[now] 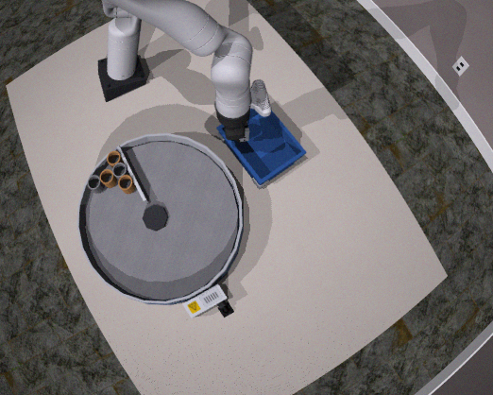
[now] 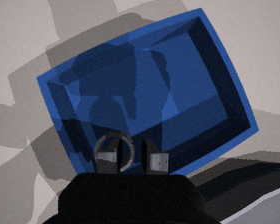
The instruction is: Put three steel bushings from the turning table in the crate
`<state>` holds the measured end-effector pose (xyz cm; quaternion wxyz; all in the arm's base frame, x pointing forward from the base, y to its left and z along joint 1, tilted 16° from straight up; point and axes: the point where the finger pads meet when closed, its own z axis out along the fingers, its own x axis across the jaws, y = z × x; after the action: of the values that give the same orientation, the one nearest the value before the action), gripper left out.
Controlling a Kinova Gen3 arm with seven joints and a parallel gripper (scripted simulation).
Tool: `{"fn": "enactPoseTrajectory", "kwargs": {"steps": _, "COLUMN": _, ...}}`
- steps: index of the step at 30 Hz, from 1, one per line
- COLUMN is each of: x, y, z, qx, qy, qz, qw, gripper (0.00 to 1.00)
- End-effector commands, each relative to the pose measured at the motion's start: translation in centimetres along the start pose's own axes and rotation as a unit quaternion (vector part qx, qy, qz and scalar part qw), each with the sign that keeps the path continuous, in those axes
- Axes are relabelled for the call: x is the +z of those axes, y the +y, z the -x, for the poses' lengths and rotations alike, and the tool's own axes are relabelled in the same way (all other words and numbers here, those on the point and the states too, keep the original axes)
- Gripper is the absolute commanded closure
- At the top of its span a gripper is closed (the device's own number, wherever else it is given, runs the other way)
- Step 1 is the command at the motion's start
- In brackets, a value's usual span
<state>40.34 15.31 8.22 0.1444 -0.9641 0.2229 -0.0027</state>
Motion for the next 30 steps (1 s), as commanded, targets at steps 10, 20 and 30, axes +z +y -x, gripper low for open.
{"fn": "enactPoseTrajectory", "kwargs": {"steps": 10, "x": -3.3, "y": 0.0, "z": -0.1, "qx": 0.001, "qy": -0.001, "qz": 0.002, "qw": 1.0, "gripper": 0.53}}
{"fn": "enactPoseTrajectory", "kwargs": {"steps": 20, "x": -5.5, "y": -0.1, "z": -0.1, "qx": 0.001, "qy": -0.002, "qz": 0.004, "qw": 1.0, "gripper": 0.53}}
{"fn": "enactPoseTrajectory", "kwargs": {"steps": 30, "x": -10.7, "y": -0.2, "z": -0.2, "qx": 0.002, "qy": -0.003, "qz": 0.007, "qw": 1.0, "gripper": 0.53}}
